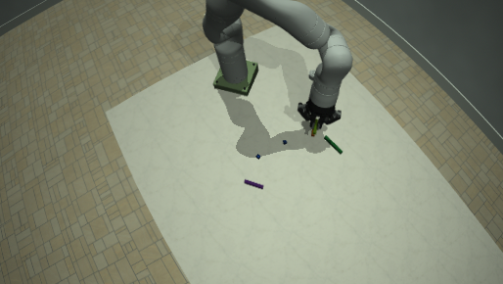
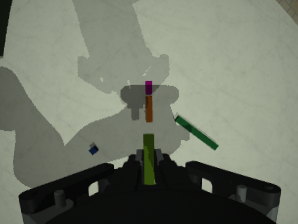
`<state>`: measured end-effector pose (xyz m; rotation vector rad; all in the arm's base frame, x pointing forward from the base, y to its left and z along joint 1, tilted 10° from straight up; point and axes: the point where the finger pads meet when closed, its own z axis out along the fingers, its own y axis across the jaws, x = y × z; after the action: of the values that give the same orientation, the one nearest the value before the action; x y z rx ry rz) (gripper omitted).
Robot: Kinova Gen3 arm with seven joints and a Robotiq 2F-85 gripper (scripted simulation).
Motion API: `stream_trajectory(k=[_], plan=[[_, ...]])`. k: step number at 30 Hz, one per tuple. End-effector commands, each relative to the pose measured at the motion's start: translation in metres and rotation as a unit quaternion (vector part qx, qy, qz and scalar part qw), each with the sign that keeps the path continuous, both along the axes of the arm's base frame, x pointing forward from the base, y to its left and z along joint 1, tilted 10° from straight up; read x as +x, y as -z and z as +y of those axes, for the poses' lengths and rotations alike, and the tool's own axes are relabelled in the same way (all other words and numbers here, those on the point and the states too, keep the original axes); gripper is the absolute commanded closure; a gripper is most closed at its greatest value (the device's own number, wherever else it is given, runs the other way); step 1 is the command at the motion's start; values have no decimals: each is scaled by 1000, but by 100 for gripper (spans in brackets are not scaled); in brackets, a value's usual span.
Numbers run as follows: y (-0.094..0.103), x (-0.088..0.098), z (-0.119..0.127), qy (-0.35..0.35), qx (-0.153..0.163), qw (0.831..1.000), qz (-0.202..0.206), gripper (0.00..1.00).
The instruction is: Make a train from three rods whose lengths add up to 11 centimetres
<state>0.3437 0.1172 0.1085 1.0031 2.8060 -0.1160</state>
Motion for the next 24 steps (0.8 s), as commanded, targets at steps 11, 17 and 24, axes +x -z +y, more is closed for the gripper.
stream_trajectory(k=[11, 17, 24], plan=[[19, 3, -2, 0, 1, 1000, 0, 95], [36, 6, -4, 0, 1, 1000, 0, 95], [66, 10, -7, 0, 1, 1000, 0, 95]])
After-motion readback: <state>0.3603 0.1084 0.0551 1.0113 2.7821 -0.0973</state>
